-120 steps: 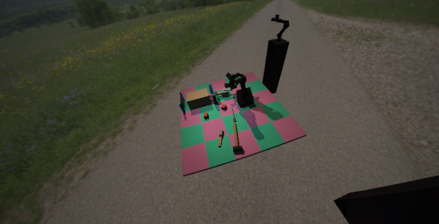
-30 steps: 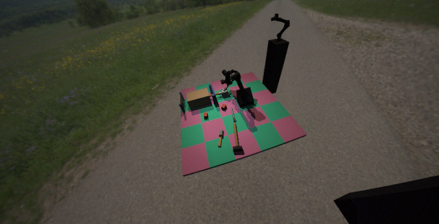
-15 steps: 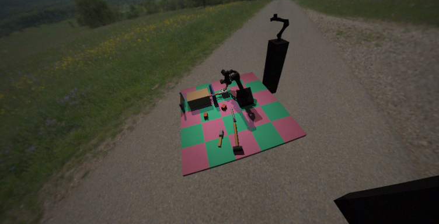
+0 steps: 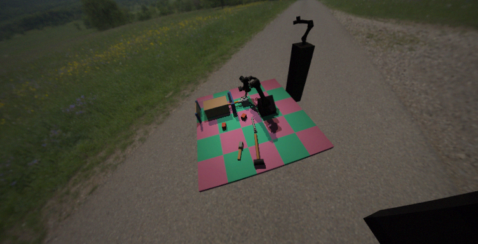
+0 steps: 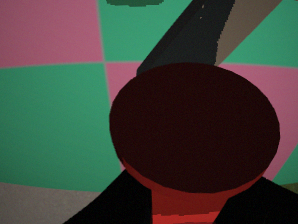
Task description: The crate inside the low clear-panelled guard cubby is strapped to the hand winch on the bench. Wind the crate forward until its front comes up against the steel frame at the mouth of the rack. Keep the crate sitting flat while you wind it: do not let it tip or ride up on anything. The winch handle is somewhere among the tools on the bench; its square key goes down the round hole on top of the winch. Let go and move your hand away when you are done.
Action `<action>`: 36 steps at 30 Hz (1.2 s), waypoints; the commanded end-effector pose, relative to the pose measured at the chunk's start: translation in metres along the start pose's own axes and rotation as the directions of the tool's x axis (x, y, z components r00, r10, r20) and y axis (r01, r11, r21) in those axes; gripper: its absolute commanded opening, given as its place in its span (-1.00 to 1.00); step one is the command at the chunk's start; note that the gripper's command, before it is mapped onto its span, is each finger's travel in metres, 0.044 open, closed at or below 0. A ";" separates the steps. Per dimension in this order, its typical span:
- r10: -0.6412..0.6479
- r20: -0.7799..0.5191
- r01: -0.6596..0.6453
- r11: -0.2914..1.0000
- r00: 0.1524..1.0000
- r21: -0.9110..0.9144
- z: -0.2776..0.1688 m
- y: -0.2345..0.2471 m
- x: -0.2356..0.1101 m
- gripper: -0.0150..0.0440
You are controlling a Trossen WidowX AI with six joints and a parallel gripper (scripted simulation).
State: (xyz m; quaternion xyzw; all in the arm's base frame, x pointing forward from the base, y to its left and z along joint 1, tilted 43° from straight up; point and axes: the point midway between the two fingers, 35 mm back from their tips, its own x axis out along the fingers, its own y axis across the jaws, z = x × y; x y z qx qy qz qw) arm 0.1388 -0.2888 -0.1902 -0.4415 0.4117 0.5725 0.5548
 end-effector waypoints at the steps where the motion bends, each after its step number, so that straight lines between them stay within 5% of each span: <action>1: -0.039 -0.005 0.039 0.999 0.999 -0.023 -0.003 -0.022 0.003 -0.49; 36: -0.042 -0.005 0.042 0.999 0.999 -0.024 -0.008 -0.062 0.004 -0.49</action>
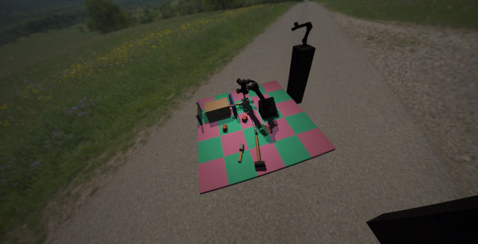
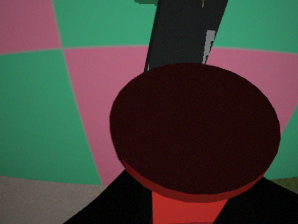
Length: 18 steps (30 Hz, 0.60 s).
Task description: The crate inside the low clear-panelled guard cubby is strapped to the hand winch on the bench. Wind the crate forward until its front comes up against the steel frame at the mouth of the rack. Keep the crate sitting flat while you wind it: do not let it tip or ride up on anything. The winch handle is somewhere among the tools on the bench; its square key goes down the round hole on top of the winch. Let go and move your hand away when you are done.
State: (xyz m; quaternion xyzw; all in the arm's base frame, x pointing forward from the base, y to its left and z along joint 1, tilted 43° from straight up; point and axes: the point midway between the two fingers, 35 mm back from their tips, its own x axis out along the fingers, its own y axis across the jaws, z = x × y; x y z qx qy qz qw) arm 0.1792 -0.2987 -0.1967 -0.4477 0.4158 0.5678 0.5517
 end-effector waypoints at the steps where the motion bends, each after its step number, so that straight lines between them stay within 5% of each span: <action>1: -0.039 0.014 0.039 0.999 0.999 -0.022 0.005 -0.023 0.000 -0.49; 18: -0.041 0.014 0.041 0.999 0.999 -0.023 0.008 -0.043 -0.001 -0.49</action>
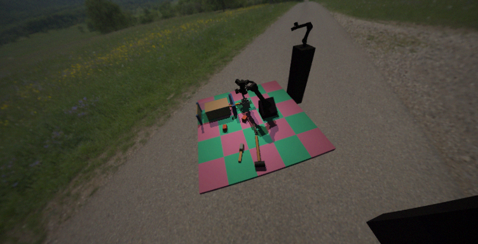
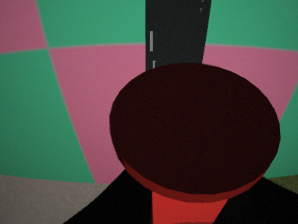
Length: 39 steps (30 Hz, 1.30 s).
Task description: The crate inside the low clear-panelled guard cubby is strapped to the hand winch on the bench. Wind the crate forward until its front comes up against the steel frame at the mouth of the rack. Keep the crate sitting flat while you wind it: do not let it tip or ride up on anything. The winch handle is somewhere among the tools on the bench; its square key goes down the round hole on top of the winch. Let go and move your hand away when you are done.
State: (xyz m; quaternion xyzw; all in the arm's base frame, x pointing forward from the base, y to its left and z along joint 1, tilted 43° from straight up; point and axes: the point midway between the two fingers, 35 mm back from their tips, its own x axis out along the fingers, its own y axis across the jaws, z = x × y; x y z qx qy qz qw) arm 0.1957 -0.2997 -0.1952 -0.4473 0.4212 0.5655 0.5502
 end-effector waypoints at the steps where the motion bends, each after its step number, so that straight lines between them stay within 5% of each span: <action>1: -0.045 0.024 0.046 0.999 0.999 -0.029 0.010 -0.027 0.000 -0.49; 39: -0.048 0.027 0.049 0.998 0.999 -0.030 0.029 -0.065 -0.010 -0.49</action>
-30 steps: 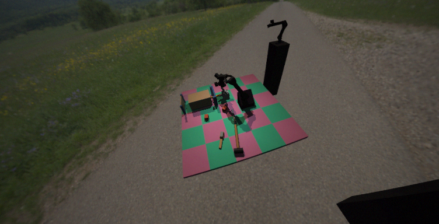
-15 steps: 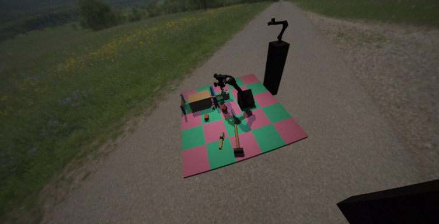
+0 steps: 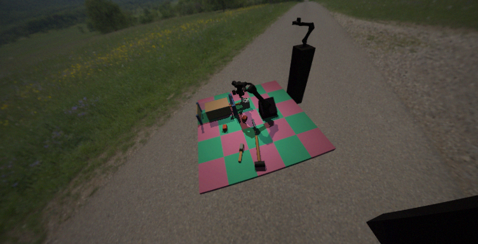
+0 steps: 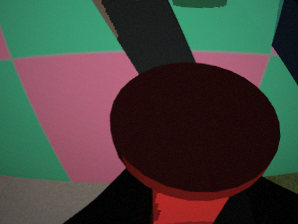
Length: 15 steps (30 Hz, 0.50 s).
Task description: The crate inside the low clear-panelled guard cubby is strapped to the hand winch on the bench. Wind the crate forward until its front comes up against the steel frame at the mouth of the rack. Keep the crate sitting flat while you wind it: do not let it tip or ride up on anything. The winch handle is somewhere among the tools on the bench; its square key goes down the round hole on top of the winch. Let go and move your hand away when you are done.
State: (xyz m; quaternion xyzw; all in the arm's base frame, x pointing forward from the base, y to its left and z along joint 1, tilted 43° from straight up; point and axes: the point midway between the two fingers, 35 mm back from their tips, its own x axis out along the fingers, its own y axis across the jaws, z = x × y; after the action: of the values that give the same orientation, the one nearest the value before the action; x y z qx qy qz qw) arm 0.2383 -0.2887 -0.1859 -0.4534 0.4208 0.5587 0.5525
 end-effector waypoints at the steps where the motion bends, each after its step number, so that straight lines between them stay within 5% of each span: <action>1: -0.032 0.037 0.033 0.999 0.999 -0.030 0.018 -0.023 -0.004 -0.49; 15: -0.033 0.039 0.034 0.999 0.999 -0.030 0.028 -0.034 -0.009 -0.49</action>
State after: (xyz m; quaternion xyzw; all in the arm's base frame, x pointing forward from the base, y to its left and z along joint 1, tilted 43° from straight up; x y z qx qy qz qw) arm 0.2623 -0.2740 -0.1747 -0.4606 0.4071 0.5601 0.5554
